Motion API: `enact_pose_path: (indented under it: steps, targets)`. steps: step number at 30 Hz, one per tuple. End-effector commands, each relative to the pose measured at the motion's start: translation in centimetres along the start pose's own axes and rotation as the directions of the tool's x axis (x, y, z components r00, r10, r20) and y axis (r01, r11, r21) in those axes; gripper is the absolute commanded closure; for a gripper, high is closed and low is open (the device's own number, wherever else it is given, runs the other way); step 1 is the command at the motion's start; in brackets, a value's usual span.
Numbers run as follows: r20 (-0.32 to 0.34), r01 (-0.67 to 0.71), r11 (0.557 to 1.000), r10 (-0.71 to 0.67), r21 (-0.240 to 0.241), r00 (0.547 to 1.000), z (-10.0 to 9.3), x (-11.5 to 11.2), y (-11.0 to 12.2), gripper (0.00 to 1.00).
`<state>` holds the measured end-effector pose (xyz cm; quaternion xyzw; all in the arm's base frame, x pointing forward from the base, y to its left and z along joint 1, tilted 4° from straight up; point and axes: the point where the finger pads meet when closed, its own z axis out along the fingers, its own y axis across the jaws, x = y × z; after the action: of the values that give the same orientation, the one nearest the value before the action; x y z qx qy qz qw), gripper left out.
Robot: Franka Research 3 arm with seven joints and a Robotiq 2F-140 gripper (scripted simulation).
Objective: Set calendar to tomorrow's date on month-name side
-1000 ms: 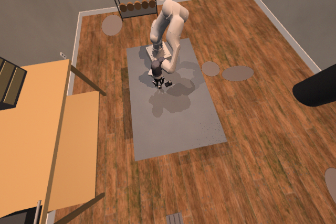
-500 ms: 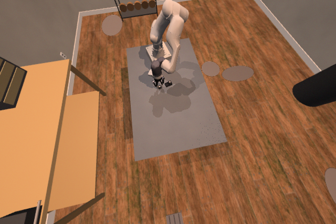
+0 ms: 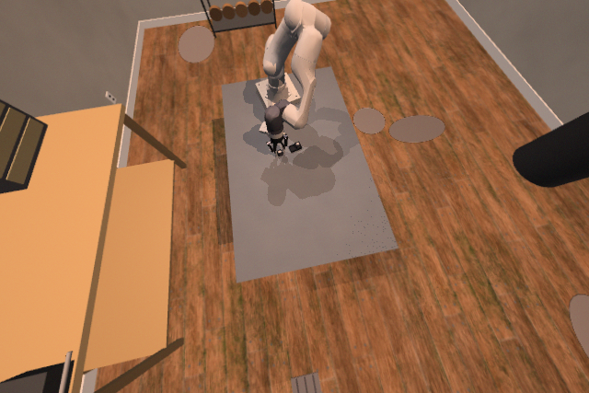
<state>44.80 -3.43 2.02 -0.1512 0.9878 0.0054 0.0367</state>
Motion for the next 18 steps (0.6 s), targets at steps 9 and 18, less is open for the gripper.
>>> enact_pose_path:
  steps: [9, 18]
  targets:
    - [0.001, 0.001, 1.000, -0.001, 0.000, 1.000, -2.1, 0.0, 0.0, 0.71]
    - [0.001, 0.001, 1.000, -0.001, -0.001, 1.000, -5.9, 0.0, 0.0, 0.71]
